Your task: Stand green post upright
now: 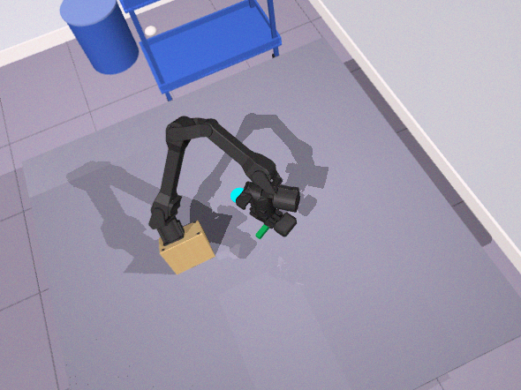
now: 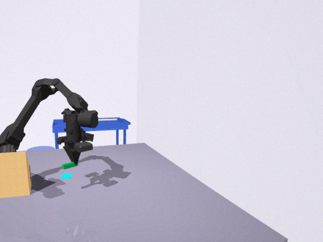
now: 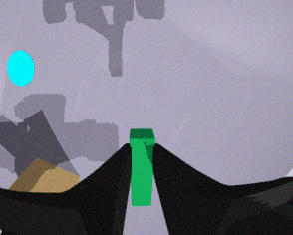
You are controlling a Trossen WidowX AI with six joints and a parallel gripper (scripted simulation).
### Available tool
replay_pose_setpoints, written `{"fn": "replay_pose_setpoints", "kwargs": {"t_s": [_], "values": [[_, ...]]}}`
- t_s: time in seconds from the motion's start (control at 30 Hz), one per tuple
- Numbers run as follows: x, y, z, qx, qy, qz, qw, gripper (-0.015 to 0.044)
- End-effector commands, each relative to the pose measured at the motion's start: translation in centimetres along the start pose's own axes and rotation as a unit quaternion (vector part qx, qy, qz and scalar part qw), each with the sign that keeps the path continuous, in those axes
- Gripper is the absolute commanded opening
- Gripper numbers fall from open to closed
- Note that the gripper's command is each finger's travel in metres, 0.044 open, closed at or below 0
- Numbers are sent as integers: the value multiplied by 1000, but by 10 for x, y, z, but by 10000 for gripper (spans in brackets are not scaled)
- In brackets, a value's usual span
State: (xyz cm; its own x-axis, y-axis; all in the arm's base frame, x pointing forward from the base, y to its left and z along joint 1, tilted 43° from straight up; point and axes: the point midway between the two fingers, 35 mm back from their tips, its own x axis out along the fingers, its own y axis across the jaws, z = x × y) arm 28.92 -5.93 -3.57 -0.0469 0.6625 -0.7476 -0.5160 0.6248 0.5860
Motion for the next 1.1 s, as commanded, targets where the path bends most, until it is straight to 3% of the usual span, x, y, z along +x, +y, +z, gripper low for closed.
{"fn": "replay_pose_setpoints", "kwargs": {"t_s": [0.0, 1.07], "values": [[-4, 12, 9, 29, -2, -2, 1000, 23], [-14, 106, 55, 237, -4, -2, 971, 23]]}}
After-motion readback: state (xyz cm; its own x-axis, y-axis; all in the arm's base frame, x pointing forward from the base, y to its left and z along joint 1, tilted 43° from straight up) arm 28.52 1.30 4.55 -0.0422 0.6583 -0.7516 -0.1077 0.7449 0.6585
